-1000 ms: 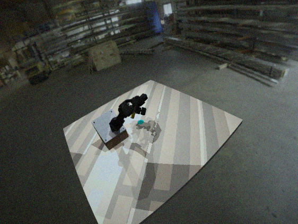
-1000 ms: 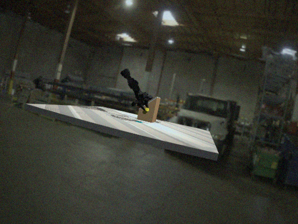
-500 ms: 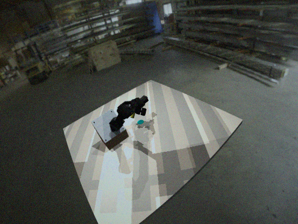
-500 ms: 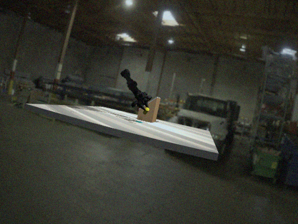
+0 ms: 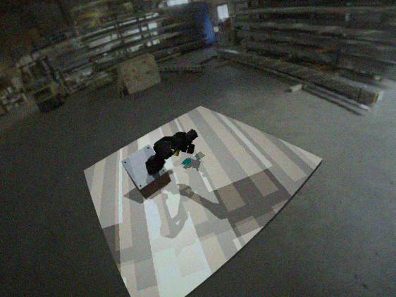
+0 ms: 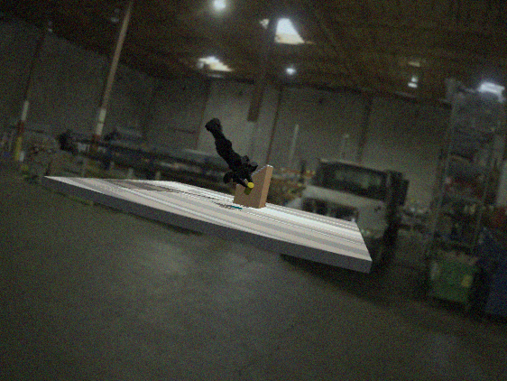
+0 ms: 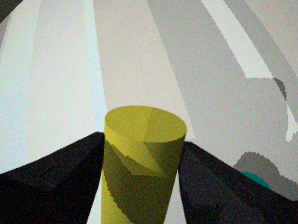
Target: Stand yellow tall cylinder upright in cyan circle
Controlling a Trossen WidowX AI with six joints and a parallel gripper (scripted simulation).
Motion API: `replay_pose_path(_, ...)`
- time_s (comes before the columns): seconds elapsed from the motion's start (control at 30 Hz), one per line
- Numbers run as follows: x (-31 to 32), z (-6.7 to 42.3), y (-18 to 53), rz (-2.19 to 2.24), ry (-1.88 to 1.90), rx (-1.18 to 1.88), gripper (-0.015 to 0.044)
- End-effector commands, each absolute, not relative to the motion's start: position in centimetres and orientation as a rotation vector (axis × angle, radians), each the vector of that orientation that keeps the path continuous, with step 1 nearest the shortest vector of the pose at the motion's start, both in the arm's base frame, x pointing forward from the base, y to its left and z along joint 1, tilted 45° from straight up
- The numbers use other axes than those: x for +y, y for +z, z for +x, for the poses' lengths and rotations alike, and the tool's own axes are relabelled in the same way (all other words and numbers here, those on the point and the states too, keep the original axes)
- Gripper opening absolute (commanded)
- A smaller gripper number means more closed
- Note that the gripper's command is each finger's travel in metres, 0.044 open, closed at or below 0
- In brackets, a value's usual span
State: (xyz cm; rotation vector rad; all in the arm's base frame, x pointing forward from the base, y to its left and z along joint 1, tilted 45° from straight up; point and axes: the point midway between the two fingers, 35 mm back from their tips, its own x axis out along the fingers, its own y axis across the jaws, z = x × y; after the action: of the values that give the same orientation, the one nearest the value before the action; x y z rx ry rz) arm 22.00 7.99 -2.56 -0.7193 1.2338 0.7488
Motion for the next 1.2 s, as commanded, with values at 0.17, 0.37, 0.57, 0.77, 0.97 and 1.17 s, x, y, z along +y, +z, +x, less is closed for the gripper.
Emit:
replay_pose_path(0.17, 8.02, 22.04, -2.36, -0.699, 0.782, 1.165, 0.0105)
replay_pose_path(0.37, 8.00, 22.08, -2.25, -0.690, 0.799, 1.124, 0.0105)
replay_pose_path(0.57, 7.98, 22.12, -2.13, -0.683, 0.815, 1.083, 0.0105)
replay_pose_path(0.77, 7.96, 22.16, -1.98, -0.678, 0.829, 1.040, 0.0105)
replay_pose_path(0.97, 7.93, 22.20, -1.82, -0.675, 0.843, 0.996, 0.0105)
replay_pose_path(1.17, 7.90, 22.22, -1.64, -0.673, 0.854, 0.951, 0.0105)
